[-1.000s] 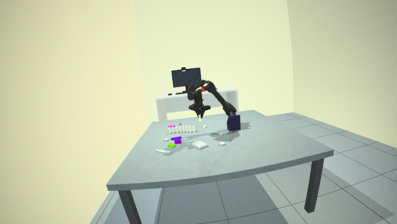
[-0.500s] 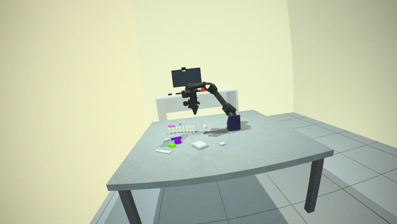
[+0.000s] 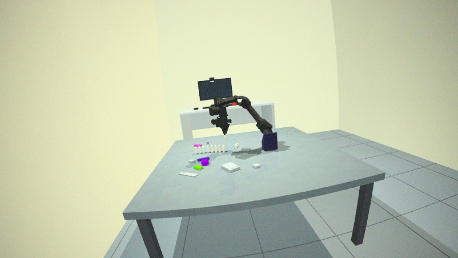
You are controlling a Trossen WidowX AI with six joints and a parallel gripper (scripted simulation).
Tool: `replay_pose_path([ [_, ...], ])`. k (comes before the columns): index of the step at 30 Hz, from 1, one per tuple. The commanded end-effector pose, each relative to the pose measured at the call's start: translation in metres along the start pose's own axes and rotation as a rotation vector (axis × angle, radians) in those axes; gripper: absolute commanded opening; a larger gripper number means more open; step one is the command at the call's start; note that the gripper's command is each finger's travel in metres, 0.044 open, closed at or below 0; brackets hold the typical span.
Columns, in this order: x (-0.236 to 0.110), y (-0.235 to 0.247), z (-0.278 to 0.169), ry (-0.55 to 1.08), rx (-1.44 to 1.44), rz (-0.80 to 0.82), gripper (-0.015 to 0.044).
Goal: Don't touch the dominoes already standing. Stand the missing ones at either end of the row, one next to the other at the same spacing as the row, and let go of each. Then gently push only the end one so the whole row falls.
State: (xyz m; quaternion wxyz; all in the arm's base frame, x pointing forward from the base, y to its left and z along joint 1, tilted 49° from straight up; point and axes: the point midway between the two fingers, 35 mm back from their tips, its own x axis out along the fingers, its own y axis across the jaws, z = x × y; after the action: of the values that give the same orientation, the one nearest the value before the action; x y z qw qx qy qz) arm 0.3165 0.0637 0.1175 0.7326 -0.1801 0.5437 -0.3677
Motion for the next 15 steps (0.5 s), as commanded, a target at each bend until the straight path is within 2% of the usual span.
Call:
replay_pose_path([
  [1,0.021,-0.001,0.001,0.006,0.001,-0.006,0.0107],
  [15,0.090,-0.002,0.000,0.000,-0.006,-0.006,0.0107],
])
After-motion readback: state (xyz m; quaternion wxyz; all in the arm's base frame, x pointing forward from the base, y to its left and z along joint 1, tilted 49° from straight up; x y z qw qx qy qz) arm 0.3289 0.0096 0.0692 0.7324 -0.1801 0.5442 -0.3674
